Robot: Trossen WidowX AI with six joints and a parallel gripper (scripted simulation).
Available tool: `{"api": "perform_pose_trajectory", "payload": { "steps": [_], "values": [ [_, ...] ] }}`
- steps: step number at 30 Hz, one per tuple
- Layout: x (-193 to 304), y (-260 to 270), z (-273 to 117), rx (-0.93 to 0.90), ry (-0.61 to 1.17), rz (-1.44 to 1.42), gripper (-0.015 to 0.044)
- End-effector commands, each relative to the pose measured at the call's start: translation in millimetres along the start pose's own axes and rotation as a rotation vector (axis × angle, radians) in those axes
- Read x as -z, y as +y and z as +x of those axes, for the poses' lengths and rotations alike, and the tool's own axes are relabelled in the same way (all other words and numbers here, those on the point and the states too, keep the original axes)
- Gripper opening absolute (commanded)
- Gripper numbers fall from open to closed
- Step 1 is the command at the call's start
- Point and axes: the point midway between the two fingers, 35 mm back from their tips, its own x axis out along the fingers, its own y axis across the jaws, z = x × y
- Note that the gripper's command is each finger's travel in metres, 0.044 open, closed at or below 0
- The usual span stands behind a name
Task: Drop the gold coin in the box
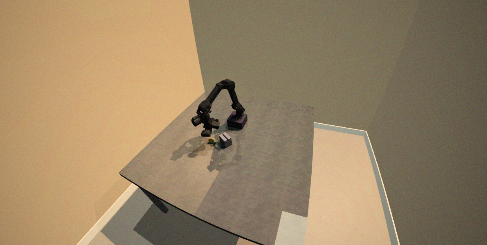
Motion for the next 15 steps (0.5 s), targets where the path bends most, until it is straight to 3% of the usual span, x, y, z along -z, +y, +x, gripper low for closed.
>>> {"api": "perform_pose_trajectory", "payload": {
  "steps": [1, 15],
  "values": [
    [0.5, 0.3, 7.4, -0.002, 0.002, -0.003, 0.0161],
    [1.4, -1.6, 31.0, -0.002, 0.001, -0.003, 0.0161]
  ]
}}
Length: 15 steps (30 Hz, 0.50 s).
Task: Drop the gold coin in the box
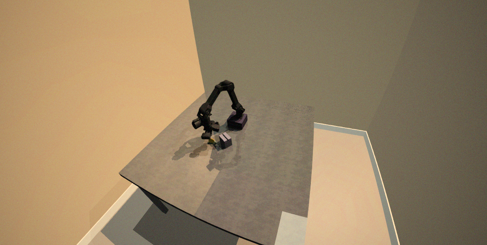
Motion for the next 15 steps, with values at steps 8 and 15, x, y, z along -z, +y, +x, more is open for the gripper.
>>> {"api": "perform_pose_trajectory", "payload": {
  "steps": [8, 15],
  "values": [
    [-0.9, 1.9, 21.4, -0.012, -0.007, 0.004, 0.0161],
    [-1.1, 1.9, 32.6, -0.012, -0.007, 0.004, 0.0161]
  ]
}}
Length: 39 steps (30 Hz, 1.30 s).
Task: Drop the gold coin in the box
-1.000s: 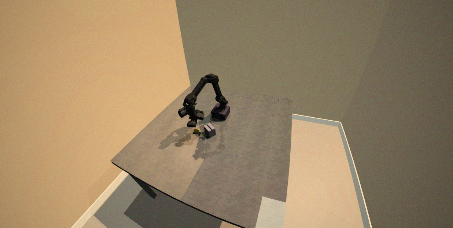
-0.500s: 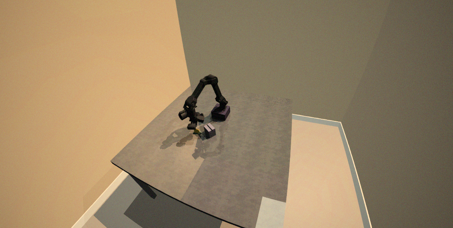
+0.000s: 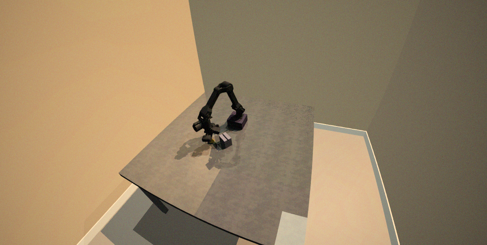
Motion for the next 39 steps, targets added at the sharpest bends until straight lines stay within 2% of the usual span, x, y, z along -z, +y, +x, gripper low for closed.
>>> {"api": "perform_pose_trajectory", "payload": {
  "steps": [1, 15, 21, 32, 39],
  "values": [
    [-1.3, 2.4, 10.0, -0.011, -0.006, 0.006, 0.0161],
    [-2.2, 3.3, 28.0, -0.011, -0.006, 0.006, 0.0161],
    [-2.2, 3.3, 28.0, -0.011, -0.006, 0.006, 0.0003],
    [-2.1, 3.2, 27.6, -0.011, -0.006, 0.006, 0.0],
    [-0.5, 1.3, 12.3, -0.011, -0.006, 0.005, 0.0]
  ]
}}
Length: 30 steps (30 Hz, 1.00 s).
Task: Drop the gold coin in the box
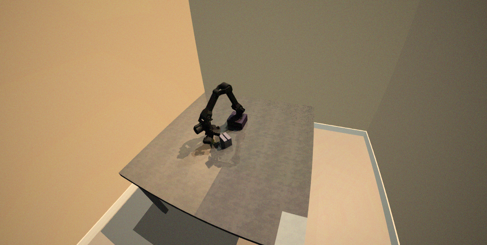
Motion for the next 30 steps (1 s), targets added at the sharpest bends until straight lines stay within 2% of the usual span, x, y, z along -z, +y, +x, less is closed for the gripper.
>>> {"api": "perform_pose_trajectory", "payload": {
  "steps": [1, 30],
  "values": [
    [2.1, -2.2, -11.0, 0.005, 0.007, 0.002, 0.0],
    [0.9, -0.9, -84.6, 0.005, 0.008, 0.002, 0.0]
  ]
}}
